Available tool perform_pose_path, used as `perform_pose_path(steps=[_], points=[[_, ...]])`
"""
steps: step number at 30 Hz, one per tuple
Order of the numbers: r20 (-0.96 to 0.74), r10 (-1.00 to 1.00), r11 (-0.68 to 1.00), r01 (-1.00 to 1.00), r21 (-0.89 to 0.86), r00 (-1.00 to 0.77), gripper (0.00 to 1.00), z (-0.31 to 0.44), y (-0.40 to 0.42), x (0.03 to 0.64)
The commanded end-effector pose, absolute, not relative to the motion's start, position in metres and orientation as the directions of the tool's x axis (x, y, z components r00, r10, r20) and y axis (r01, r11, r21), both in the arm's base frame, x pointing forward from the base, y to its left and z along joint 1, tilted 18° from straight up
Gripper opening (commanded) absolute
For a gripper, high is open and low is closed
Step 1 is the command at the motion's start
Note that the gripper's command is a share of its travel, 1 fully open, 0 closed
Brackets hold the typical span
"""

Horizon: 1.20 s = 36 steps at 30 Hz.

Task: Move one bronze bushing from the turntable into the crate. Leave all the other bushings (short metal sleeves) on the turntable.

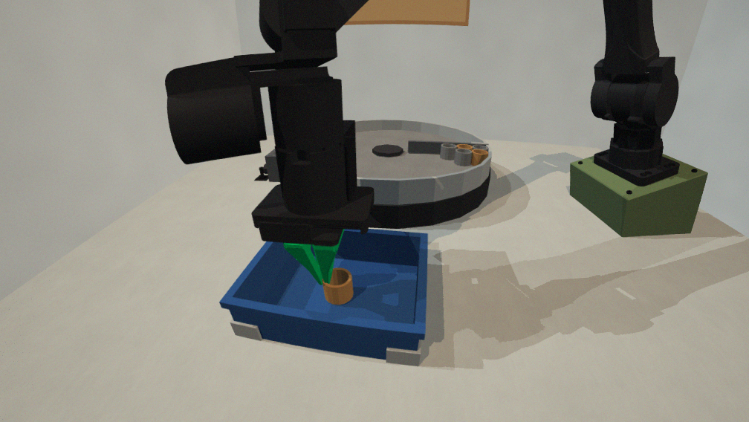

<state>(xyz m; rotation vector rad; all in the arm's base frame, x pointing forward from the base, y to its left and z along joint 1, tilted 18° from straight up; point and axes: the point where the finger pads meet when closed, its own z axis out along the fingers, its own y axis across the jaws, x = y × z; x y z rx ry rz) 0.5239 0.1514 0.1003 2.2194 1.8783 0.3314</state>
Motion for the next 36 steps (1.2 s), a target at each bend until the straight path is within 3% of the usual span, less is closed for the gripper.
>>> perform_pose_path(steps=[1, 36], points=[[0.038, 0.986, -0.166, 0.935, 0.313, 0.162, 0.0, 0.0992, 0.1454, 0.5296], [0.04, 0.986, -0.167, 0.933, 0.318, 0.162, 0.0, 0.1015, 0.1457, 0.5309]])
